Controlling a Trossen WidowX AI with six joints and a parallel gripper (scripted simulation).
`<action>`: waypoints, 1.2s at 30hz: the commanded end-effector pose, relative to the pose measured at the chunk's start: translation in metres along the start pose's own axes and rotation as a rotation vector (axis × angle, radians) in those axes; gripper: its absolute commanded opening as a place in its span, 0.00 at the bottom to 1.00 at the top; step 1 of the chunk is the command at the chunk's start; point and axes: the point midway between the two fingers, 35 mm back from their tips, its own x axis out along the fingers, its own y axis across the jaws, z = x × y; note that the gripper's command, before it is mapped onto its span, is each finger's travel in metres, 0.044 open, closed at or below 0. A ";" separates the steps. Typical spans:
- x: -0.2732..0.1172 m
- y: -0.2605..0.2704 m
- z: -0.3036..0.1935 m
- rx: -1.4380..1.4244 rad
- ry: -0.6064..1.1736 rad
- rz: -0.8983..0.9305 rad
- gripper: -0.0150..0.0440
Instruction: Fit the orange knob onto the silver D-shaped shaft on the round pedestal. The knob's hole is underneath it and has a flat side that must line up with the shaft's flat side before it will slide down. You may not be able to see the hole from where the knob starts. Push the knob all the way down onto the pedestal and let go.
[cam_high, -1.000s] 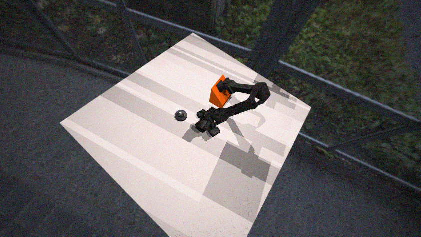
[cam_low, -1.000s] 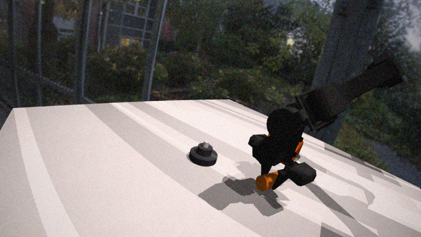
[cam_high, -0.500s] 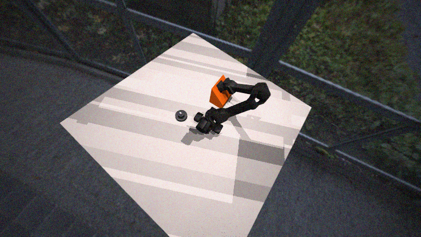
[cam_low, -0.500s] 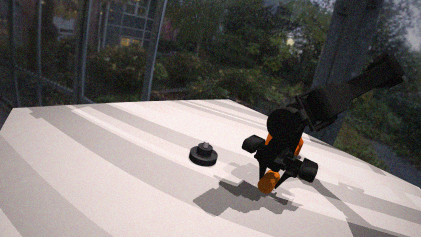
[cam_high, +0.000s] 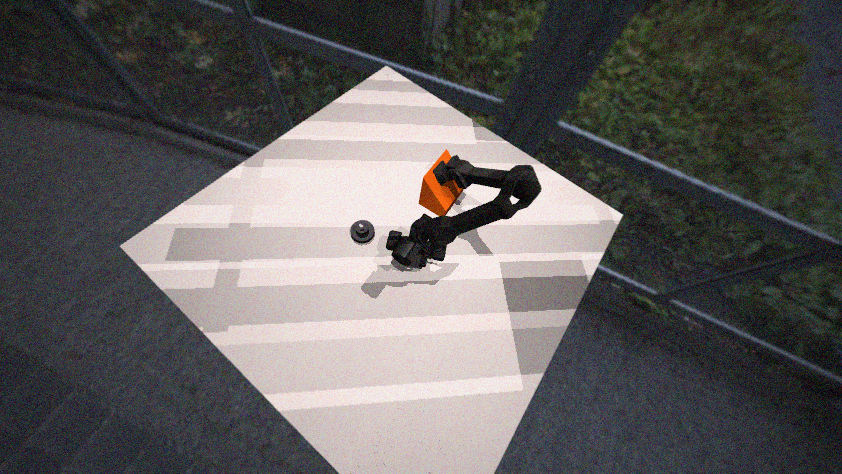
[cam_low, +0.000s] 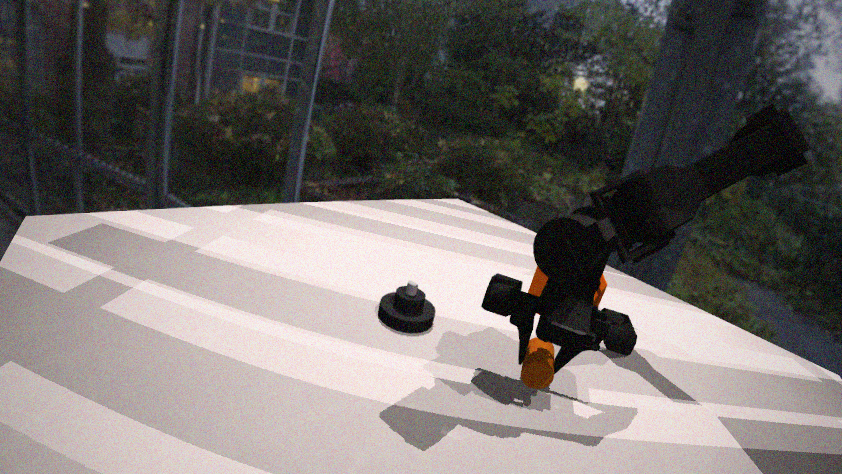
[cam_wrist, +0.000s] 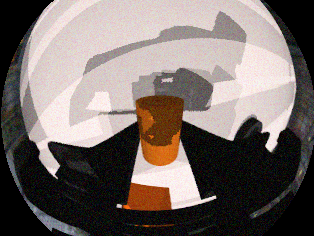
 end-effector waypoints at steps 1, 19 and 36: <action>-0.001 0.000 0.001 -0.127 -0.004 0.002 0.56; -0.001 0.000 0.001 -0.546 -0.004 0.001 0.56; 0.007 0.000 0.001 -0.808 -0.004 0.001 0.56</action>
